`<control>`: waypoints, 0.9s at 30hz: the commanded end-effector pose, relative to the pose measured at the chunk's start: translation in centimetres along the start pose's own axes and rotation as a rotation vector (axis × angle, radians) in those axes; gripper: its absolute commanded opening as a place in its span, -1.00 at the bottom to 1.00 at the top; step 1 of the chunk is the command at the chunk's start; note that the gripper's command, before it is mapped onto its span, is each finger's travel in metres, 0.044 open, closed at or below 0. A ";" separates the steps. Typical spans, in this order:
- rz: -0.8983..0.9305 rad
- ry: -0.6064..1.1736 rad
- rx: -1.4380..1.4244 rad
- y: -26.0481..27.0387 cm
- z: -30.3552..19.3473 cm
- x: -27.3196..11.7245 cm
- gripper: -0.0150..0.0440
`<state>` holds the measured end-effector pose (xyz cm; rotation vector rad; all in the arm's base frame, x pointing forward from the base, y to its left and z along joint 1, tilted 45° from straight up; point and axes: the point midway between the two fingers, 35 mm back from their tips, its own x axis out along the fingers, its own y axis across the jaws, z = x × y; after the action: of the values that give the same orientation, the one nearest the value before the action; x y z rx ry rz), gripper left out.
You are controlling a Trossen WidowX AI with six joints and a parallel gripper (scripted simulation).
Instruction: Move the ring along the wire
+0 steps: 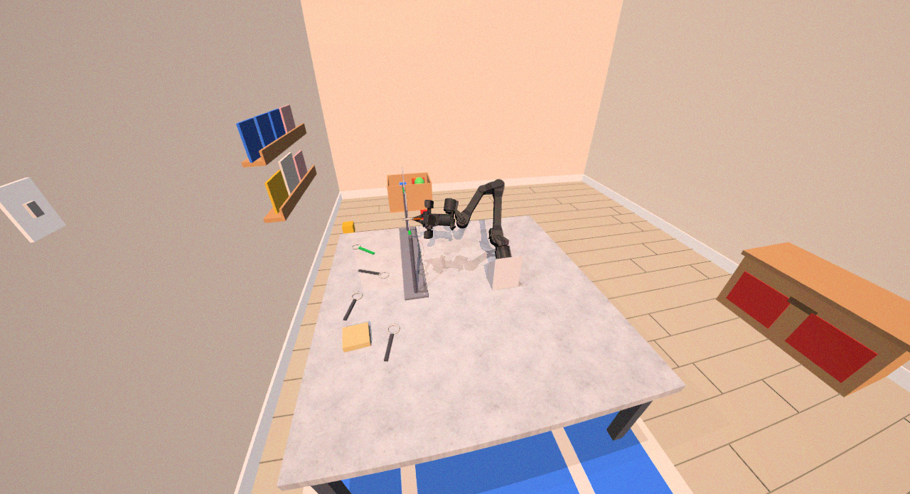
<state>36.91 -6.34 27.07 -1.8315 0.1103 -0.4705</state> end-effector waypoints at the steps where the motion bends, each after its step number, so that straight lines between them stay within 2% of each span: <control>1: 0.053 -0.015 0.103 1.9 0.2 -0.1 -1.00; 27: 0.265 0.045 0.551 8.8 2.7 -2.2 -1.00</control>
<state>37.44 -6.35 18.92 -1.3091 0.2056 -0.3332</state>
